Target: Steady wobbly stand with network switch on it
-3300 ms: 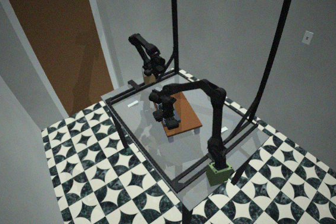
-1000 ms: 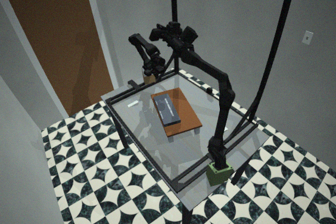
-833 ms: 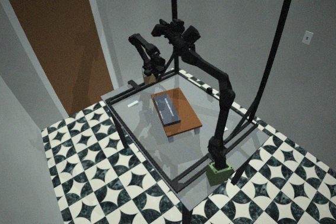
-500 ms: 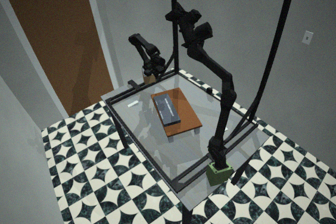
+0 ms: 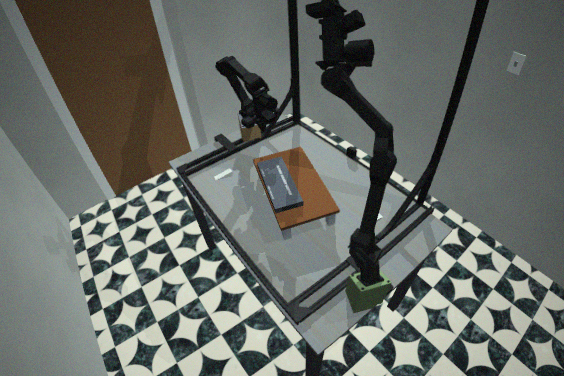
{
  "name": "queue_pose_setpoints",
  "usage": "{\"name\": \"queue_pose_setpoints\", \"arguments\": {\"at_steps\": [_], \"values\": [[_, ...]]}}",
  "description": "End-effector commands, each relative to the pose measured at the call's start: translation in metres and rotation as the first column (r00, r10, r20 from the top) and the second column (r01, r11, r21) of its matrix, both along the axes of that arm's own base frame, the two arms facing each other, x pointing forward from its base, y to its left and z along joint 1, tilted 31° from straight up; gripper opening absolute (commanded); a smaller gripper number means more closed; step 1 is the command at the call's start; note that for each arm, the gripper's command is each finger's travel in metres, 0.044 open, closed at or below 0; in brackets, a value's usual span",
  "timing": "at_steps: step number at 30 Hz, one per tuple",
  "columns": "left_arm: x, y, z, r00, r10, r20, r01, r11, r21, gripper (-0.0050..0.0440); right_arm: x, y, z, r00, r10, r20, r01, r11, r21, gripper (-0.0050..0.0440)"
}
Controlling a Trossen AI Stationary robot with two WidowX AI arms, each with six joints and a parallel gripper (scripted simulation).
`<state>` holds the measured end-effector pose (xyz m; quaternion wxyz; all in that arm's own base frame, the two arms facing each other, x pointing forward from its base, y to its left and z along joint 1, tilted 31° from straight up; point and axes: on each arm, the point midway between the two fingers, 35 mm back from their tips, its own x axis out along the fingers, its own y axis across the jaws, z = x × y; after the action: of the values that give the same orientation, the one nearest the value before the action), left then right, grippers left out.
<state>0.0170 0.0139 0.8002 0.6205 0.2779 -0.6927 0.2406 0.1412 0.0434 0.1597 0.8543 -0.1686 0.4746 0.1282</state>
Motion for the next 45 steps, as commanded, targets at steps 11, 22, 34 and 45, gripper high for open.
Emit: {"name": "queue_pose_setpoints", "arguments": {"at_steps": [11,22,34,45], "values": [[0.002,-0.011,0.003,0.824,-0.567,0.022,0.567,0.824,0.008,0.0000,0.000,0.000,0.000,1.000,0.000,0.000,0.000,1.000,0.000,0.0000],[0.001,-0.015,0.003,0.708,-0.707,-0.003,0.706,0.707,0.029,0.0000,0.000,0.000,0.000,1.000,0.000,0.000,0.000,1.000,0.000,0.0000],[0.002,-0.015,0.003,0.675,-0.737,0.026,0.737,0.675,0.009,0.0000,0.000,0.000,0.000,1.000,0.000,0.000,0.000,1.000,0.000,0.0000],[0.123,-0.023,-0.024,0.605,-0.742,-0.289,0.683,0.670,-0.290,0.0000,0.000,0.000,0.000,1.000,0.000,0.000,0.000,1.000,0.000,0.0000]]}}
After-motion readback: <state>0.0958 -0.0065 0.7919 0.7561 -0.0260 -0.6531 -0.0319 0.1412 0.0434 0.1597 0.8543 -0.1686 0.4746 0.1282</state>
